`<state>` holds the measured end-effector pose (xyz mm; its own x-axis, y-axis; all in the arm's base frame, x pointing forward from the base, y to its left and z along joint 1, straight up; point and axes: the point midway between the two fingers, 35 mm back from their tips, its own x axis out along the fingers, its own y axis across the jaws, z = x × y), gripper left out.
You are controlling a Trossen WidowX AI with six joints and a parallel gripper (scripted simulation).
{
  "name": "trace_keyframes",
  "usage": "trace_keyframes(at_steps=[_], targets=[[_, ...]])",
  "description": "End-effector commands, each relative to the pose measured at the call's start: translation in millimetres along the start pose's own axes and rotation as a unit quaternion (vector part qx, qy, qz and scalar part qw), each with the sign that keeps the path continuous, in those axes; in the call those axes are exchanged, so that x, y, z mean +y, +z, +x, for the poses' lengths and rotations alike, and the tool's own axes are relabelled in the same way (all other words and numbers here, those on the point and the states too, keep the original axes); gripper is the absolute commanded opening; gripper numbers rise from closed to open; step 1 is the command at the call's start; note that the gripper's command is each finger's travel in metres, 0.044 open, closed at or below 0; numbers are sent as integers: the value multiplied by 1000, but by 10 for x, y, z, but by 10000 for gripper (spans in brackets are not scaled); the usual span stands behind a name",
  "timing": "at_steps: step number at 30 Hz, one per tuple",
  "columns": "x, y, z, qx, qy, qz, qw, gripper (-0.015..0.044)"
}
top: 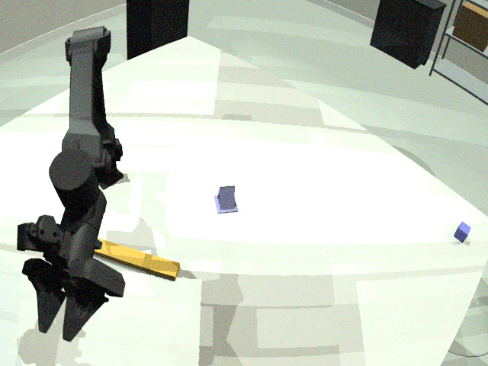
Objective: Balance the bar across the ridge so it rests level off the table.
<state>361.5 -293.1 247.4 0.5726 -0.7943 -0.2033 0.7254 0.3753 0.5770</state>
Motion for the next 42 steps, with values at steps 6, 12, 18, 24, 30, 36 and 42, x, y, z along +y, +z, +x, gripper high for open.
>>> trace_keyframes(at_steps=[6,12,18,24,30,36,42], targets=[[-43,-496,-135,123,-10,-187,975,315],[-109,-787,-287,201,-1,-298,933,315],[-192,-1046,-487,277,19,-399,874,315],[-288,-1266,-731,348,51,-488,799,315],[-393,-1439,-1013,413,92,-562,711,315],[-501,-1561,-1327,471,142,-619,612,315],[-607,-1628,-1663,520,198,-659,507,315]])
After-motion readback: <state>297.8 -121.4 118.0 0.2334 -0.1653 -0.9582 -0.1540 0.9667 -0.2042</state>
